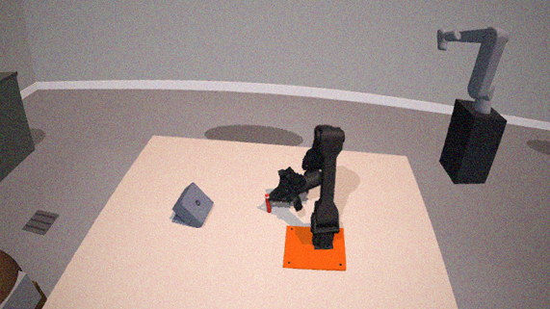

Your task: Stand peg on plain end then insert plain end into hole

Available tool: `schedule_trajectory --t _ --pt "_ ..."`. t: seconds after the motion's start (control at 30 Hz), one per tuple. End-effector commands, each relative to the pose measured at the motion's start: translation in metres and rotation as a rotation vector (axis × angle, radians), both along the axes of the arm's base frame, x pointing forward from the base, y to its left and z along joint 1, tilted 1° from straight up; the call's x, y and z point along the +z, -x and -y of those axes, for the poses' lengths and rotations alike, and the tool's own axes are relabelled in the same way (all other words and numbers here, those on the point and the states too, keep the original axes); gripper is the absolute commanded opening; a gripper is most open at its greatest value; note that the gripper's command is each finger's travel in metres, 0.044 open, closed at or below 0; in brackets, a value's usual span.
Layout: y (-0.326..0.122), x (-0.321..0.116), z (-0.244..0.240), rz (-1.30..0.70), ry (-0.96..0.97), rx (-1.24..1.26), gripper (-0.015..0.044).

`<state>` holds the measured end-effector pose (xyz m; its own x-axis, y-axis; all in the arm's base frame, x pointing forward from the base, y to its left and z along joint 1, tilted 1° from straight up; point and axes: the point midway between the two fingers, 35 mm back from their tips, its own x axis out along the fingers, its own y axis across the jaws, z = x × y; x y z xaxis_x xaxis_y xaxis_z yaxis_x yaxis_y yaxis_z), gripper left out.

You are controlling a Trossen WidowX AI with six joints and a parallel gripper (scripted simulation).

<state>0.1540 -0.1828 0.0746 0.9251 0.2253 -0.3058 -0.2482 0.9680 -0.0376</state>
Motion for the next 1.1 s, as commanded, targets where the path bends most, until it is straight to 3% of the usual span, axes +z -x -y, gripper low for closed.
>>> schedule_trajectory --t 0.0,1.07 --pt "0.0012 -0.0017 0.0003 -0.001 0.000 0.000 0.0049" --pt "0.0061 -0.0031 0.0015 0.026 -0.017 -0.024 0.0049"
